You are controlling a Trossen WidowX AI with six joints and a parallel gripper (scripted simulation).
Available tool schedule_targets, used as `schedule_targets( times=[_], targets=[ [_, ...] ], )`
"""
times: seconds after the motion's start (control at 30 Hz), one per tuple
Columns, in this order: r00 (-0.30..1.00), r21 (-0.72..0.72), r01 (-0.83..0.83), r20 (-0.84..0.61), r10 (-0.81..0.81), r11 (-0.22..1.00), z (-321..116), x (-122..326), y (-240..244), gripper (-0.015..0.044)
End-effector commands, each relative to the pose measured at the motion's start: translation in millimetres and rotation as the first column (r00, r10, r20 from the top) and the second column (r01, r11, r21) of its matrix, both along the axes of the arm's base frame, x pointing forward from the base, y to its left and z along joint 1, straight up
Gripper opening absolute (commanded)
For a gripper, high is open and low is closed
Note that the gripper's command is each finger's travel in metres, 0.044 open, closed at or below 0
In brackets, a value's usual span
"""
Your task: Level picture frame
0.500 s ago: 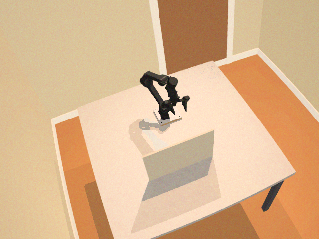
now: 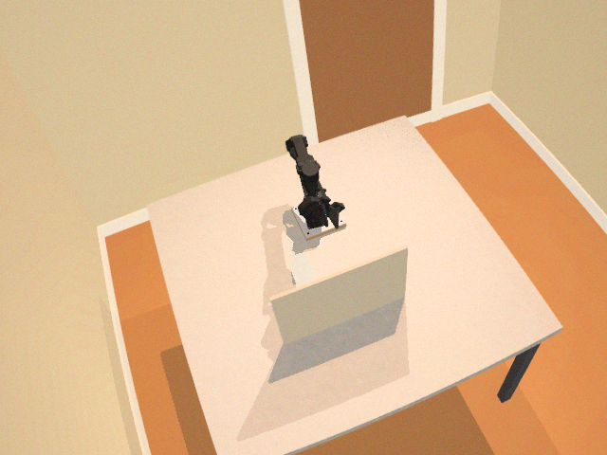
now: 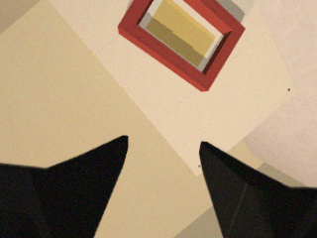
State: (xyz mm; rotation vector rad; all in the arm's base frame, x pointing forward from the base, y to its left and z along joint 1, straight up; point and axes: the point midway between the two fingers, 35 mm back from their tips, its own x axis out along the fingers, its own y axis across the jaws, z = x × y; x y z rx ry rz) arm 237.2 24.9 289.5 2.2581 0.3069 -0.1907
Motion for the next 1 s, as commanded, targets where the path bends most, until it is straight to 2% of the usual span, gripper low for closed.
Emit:
schedule_targets(
  times=[0.0, 0.17, 0.33, 0.4, 0.97],
  targets=[
    [0.992, -0.232, -0.035, 0.109, 0.061, 0.972, -12.3, -3.6, -16.6, 0.026],
    [0.964, -0.552, -0.009, 0.216, 0.154, 0.834, -30.6, -12.1, -36.2, 0.026],
    [0.929, -0.817, 0.069, 0.262, 0.261, 0.573, -51.9, -25.0, -49.7, 0.026],
    [0.925, -0.844, 0.082, 0.263, 0.276, 0.529, -55.1, -26.9, -51.2, 0.026],
    [0.925, -0.844, 0.082, 0.263, 0.276, 0.529, -55.1, -26.9, -51.2, 0.026]
  ],
)
